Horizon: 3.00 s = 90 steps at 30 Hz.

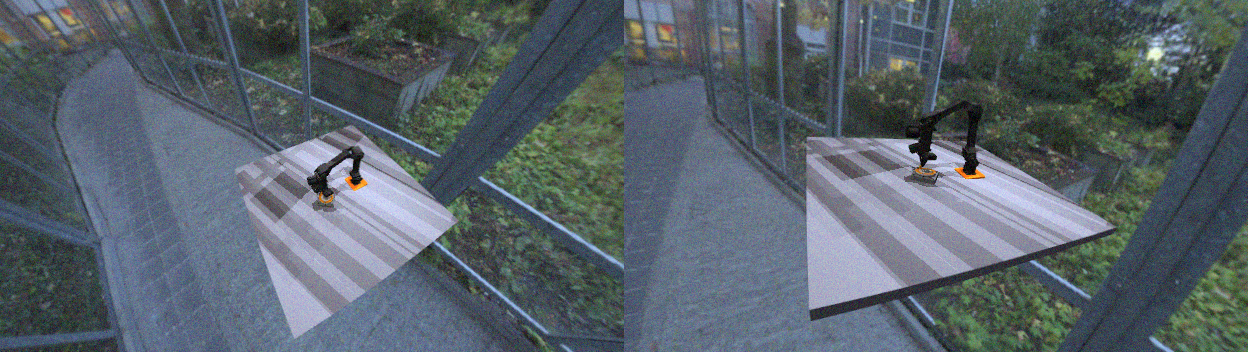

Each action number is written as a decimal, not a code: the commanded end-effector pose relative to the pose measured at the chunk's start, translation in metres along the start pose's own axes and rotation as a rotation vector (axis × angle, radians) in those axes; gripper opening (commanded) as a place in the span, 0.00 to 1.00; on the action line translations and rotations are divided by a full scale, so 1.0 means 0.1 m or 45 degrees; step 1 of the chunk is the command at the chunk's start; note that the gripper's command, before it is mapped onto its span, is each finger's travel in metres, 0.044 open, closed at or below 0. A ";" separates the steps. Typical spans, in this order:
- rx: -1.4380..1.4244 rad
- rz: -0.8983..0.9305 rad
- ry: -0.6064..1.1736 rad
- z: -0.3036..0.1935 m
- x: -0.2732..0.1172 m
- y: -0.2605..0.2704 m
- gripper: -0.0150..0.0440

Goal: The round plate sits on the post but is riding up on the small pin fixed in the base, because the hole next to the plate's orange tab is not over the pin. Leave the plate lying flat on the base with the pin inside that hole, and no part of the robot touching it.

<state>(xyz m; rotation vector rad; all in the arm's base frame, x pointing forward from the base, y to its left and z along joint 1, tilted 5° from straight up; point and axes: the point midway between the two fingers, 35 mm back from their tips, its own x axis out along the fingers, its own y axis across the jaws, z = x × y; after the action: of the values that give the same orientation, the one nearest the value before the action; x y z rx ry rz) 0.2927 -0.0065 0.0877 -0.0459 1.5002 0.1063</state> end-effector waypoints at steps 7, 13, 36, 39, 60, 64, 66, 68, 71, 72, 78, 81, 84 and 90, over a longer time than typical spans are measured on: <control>-0.001 -0.002 -0.034 0.09 -0.02 0.01 0.25; -0.001 -0.002 -0.034 0.14 -0.02 0.02 0.25; -0.001 -0.001 -0.036 0.32 -0.03 0.12 0.25; -0.001 -0.001 -0.036 0.34 -0.03 0.14 0.25; -0.001 0.001 -0.038 0.46 -0.06 0.30 0.25; -0.001 0.002 -0.038 0.47 -0.06 0.33 0.25; -0.001 0.002 -0.038 0.48 -0.06 0.34 0.25; -0.001 0.002 -0.038 0.48 -0.06 0.36 0.25; -0.001 0.002 -0.038 0.49 -0.06 0.38 0.25; -0.001 0.002 -0.038 0.49 -0.06 0.39 0.25; -0.001 0.003 -0.038 0.50 -0.06 0.43 0.25; -0.001 0.003 -0.038 0.50 -0.06 0.45 0.25; -0.001 0.003 -0.038 0.51 -0.06 0.47 0.25; -0.001 0.004 -0.038 0.50 -0.06 0.51 0.25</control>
<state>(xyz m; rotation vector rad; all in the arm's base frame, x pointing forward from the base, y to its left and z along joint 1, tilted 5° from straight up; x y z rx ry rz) 0.3382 0.0420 0.1001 -0.0432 1.4647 0.0973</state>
